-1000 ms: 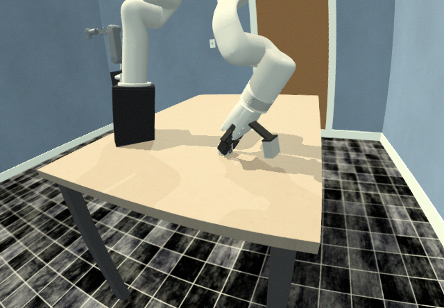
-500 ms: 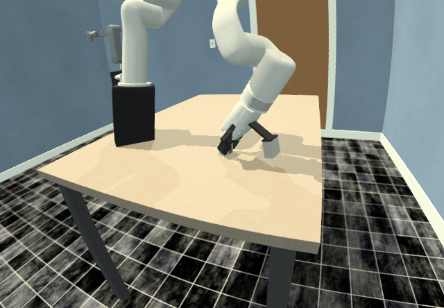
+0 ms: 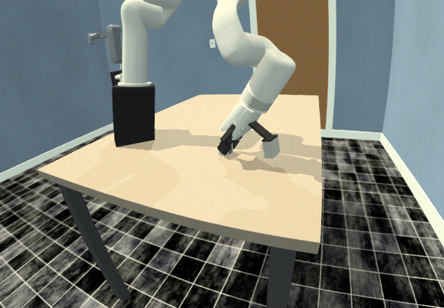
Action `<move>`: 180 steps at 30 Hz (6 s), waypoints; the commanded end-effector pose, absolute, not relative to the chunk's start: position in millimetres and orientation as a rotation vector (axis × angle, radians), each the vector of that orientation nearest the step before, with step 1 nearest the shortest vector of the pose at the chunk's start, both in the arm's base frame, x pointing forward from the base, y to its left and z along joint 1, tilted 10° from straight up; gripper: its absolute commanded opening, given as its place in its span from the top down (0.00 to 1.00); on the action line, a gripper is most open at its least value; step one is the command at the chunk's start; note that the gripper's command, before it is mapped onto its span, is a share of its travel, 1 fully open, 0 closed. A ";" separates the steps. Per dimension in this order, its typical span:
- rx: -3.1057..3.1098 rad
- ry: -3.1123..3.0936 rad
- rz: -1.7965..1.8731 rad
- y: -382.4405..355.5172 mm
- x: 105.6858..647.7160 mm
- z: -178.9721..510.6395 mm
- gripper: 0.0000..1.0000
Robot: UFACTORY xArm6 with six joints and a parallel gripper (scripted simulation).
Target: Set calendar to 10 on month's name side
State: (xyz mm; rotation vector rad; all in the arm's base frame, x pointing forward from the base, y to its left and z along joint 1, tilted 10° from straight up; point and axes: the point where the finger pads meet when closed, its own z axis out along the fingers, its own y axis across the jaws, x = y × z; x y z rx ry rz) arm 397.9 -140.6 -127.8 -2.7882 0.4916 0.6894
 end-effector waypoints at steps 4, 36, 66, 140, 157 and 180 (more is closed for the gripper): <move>-2.790 0.492 0.684 -141.4 399.4 -126.6 0.63; -2.790 0.492 0.684 -141.5 399.3 -125.8 0.29; -2.790 0.492 0.684 -147.4 389.4 -59.1 0.29; -2.963 0.588 -0.193 -143.4 378.3 -55.9 0.00; -3.016 0.307 -0.209 -143.4 378.3 -55.5 0.00; -2.980 -0.794 -0.254 -143.4 378.0 -54.0 0.00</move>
